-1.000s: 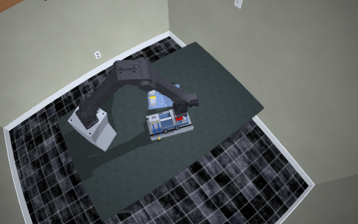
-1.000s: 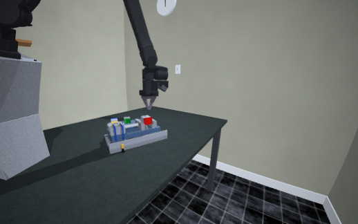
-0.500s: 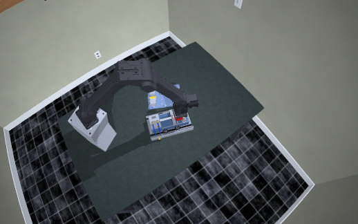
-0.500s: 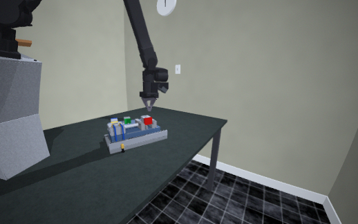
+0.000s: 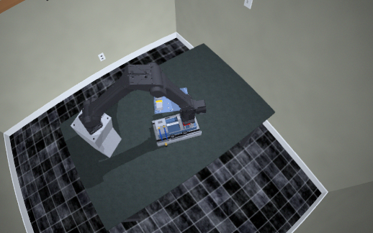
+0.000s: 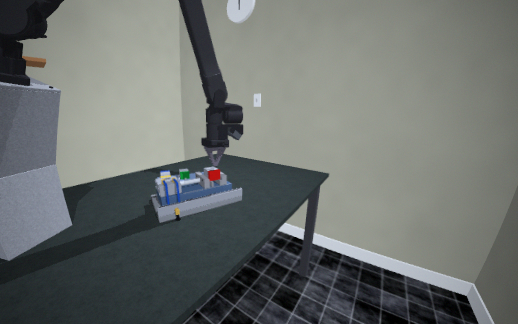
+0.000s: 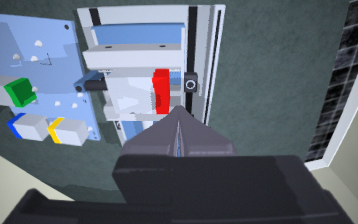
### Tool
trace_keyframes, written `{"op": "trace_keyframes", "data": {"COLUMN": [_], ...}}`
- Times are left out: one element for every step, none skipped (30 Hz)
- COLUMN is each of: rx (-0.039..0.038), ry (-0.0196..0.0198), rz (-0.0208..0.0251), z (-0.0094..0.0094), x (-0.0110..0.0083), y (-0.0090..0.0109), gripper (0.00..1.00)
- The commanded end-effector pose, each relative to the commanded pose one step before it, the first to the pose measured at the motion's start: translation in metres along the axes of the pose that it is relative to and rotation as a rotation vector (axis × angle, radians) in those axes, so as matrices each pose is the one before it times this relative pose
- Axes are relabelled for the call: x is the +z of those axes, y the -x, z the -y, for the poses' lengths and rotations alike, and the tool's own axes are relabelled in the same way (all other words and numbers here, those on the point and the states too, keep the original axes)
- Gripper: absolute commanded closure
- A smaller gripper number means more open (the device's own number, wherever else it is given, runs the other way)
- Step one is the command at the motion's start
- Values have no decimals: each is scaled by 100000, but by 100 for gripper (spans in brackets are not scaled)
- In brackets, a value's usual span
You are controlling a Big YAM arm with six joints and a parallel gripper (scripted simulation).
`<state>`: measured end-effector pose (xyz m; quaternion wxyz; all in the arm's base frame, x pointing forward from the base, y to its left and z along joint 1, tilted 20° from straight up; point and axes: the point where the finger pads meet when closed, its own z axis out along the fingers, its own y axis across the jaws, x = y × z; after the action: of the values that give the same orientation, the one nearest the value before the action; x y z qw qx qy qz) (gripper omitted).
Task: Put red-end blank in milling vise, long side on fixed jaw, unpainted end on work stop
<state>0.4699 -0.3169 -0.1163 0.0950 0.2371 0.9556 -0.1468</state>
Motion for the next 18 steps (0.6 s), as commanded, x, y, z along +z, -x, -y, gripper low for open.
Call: {"op": "trace_keyframes", "data": {"rx": [553, 132, 11, -169, -309, -273, -83, 130, 199, 202, 146, 0, 0, 630, -225, -275, -109, -50], "ry": [-179, -26, -12, 49, 103, 89, 28, -38, -69, -78, -36, 0, 0, -173, 59, 80, 46, 23], "rz": [2669, -37, -11, 34, -183, -55, 170, 174, -53, -50, -39, 0, 0, 3768, -630, -959, -851, -723], "z": [557, 65, 3, -103, -173, -158, -58, 63, 109, 104, 80, 0, 0, 289, -106, -122, -60, -48], "x": [754, 147, 129, 102, 118, 96, 73, 84, 115, 107, 95, 0, 0, -1761, 414, 493, 438, 372], "y": [1454, -20, -10, 6, -133, -54, 94, 108, -24, -22, -18, 0, 0, 1552, -291, -406, -360, -305], "gripper": [100, 100, 100, 100, 100, 100, 100, 100, 100, 100, 100, 100, 100, 100, 100, 100, 100, 100]}}
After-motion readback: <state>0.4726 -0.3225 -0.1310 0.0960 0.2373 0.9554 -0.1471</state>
